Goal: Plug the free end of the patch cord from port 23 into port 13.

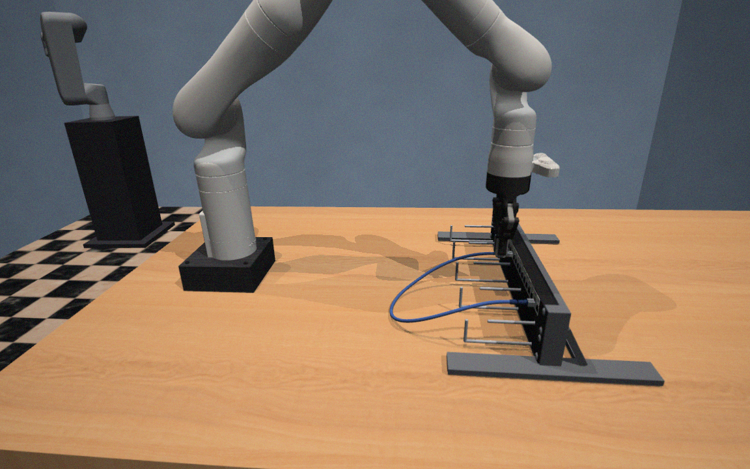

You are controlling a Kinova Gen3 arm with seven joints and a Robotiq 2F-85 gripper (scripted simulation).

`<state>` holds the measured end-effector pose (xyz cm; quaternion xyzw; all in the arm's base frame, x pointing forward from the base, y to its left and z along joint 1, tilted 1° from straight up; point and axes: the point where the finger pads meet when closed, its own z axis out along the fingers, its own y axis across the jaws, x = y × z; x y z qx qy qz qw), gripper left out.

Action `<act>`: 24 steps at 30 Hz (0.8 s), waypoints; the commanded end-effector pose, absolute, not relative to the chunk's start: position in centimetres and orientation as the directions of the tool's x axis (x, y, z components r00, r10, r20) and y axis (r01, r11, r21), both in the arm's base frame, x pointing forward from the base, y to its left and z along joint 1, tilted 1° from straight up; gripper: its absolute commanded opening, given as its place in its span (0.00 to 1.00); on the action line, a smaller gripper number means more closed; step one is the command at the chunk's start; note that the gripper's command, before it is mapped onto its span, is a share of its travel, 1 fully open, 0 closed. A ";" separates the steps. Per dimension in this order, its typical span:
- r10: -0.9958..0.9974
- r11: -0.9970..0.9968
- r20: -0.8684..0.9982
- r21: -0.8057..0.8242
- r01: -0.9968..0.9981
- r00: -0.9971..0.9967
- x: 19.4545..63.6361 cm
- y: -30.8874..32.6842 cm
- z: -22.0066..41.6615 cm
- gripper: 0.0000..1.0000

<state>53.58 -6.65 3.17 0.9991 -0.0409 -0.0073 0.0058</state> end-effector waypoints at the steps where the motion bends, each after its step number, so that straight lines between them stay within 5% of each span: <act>1: -0.069 -0.997 -0.013 0.019 -0.068 0.998 53.7 -6.8 3.2 0.00; 24: -0.070 -0.997 -0.013 0.018 -0.070 0.997 53.9 -6.8 3.2 0.00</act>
